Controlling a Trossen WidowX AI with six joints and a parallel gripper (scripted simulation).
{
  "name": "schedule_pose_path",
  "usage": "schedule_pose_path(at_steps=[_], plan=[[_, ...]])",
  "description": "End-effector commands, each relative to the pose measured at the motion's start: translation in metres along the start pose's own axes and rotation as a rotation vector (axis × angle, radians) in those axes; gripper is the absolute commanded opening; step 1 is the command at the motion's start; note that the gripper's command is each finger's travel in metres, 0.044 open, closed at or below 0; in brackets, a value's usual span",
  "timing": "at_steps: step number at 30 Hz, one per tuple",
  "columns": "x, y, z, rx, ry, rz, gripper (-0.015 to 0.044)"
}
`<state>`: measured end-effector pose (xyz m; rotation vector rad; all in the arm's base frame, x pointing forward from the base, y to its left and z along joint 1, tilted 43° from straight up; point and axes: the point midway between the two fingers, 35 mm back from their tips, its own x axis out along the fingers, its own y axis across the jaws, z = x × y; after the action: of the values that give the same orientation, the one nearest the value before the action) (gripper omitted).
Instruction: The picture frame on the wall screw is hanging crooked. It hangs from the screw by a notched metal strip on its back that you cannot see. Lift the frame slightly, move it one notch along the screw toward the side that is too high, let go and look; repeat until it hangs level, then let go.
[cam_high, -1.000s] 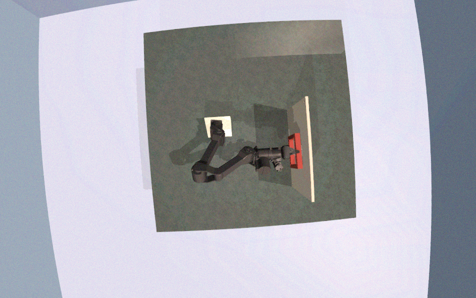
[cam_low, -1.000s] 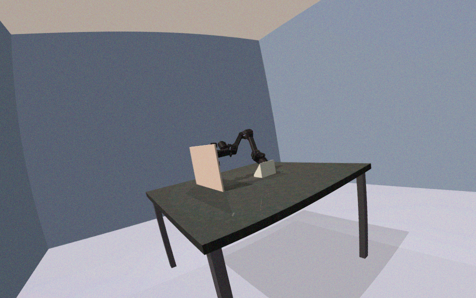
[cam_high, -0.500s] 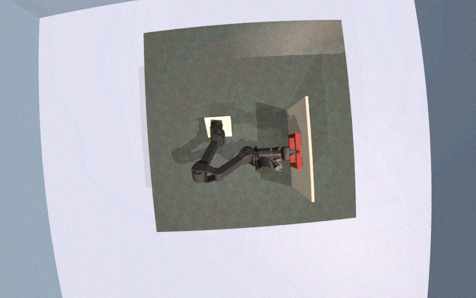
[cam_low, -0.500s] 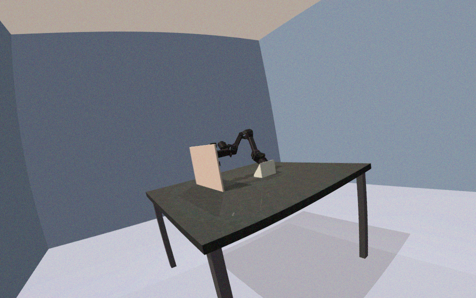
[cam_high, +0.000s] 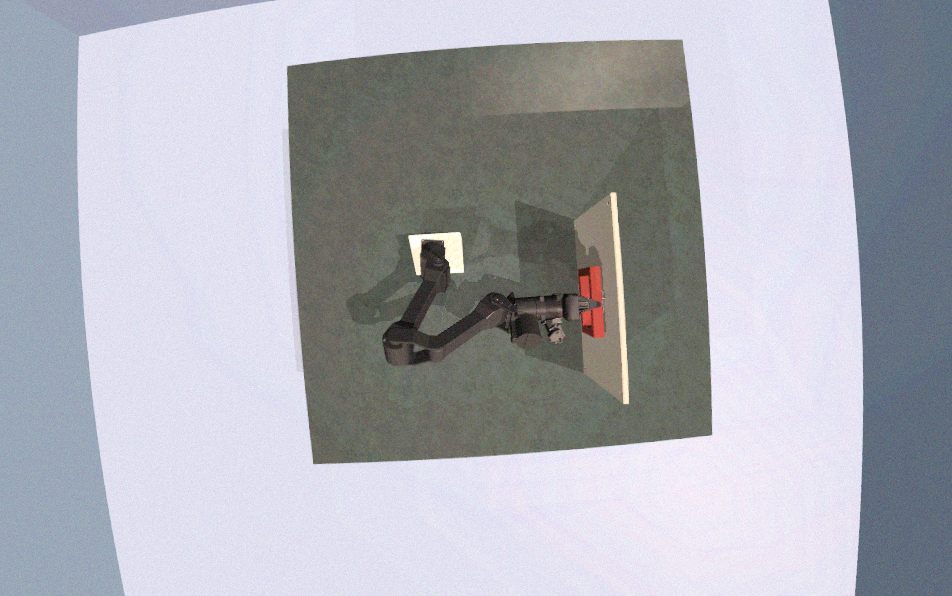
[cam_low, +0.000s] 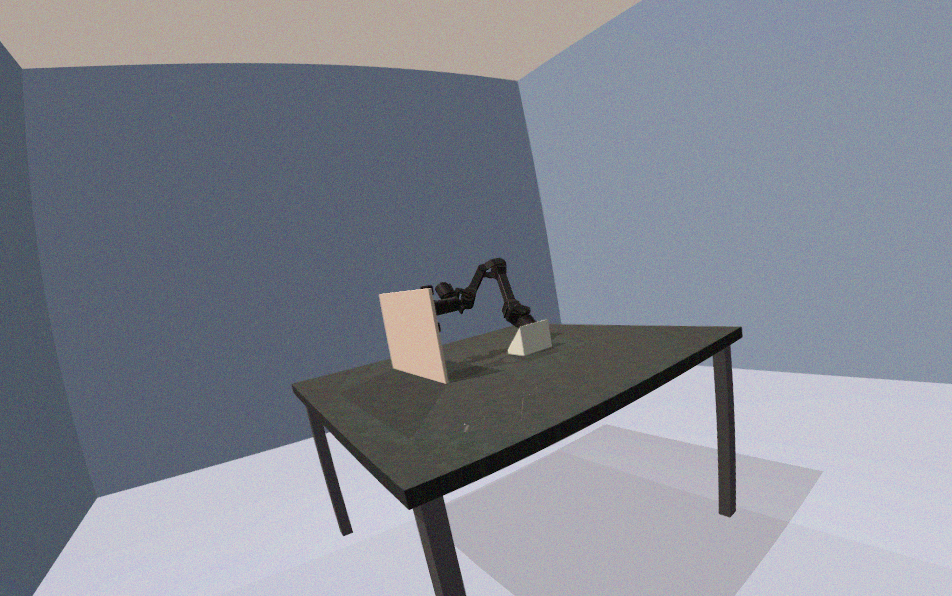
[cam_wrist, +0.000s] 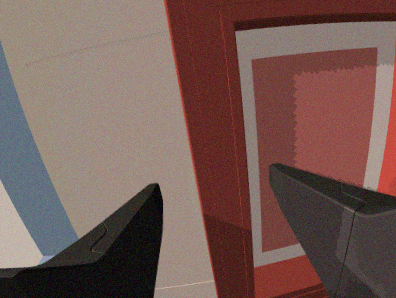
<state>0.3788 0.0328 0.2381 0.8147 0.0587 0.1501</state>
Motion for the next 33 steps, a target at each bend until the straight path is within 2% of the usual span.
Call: schedule_pose_path(at_steps=[1, 11, 17, 24, 30, 33], plan=[[-0.012, 0.001, 0.003, -0.020, 0.002, -0.001, 0.0260], [-0.095, -0.003, 0.001, -0.148, 0.006, 0.004, 0.0260], [-0.097, 0.004, 0.003, -0.152, -0.004, 0.010, 0.0260], [-0.144, 0.031, -0.004, -0.210, 0.004, 0.004, 0.0260], [-0.191, 0.034, -0.011, -0.263, 0.012, -0.001, 0.0260], [-0.196, 0.034, -0.012, -0.269, 0.013, -0.001, 0.0260]])
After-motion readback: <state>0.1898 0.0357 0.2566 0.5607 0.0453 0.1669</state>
